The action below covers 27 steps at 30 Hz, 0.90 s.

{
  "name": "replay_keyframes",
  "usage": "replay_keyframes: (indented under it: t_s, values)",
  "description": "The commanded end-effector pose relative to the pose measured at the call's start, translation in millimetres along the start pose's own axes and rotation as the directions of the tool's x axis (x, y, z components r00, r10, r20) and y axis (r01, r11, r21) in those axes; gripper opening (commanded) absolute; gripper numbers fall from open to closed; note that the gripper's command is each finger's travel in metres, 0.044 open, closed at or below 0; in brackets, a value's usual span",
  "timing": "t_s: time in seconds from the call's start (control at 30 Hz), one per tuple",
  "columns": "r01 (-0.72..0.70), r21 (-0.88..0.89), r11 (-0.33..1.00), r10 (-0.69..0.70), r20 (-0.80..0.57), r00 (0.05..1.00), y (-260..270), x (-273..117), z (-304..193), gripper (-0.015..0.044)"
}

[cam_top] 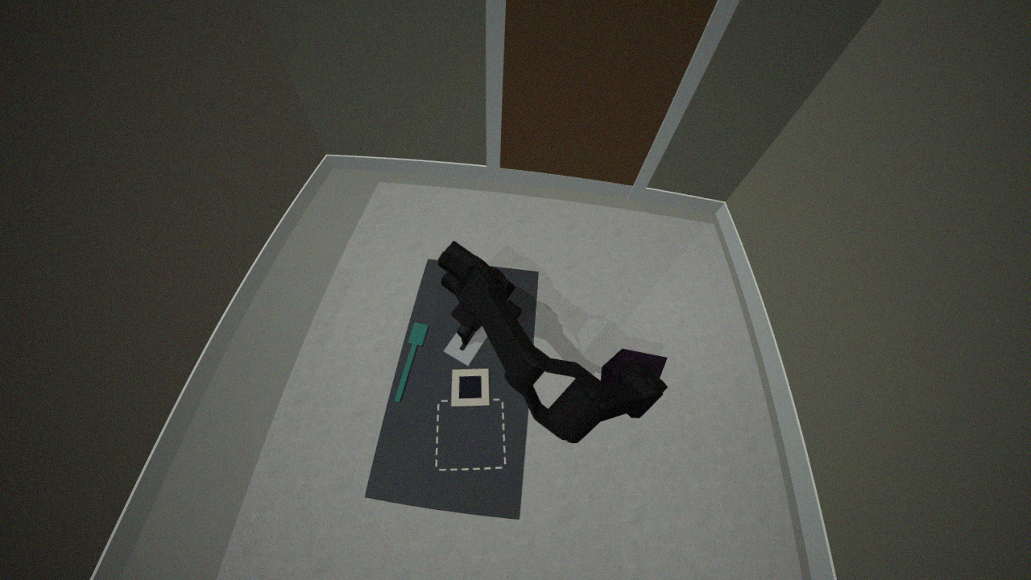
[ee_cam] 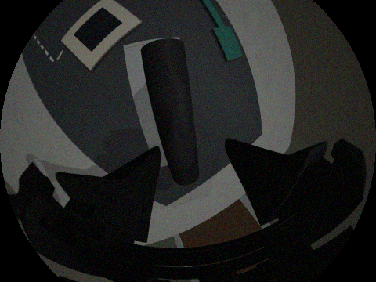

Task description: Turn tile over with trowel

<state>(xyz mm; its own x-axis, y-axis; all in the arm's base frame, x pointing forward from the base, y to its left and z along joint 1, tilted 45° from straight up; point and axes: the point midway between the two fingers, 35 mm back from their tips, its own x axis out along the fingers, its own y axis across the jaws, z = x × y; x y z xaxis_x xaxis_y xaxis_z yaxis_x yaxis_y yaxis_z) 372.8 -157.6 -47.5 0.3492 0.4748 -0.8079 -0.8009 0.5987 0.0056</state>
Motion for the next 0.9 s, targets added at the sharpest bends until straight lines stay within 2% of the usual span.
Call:
replay_keyframes:
  t_s: [0.0,0.43,0.87]
  values:
    - [0.206,0.020,0.978,-0.206,-0.008,0.979,7.8,3.2,5.5,0.0300]
    - [0.541,0.033,0.840,-0.542,0.107,0.834,46.7,-12.6,34.2,0.0300]
    - [0.555,0.037,0.831,-0.555,0.117,0.824,49.7,-14.4,36.3,0.0300]
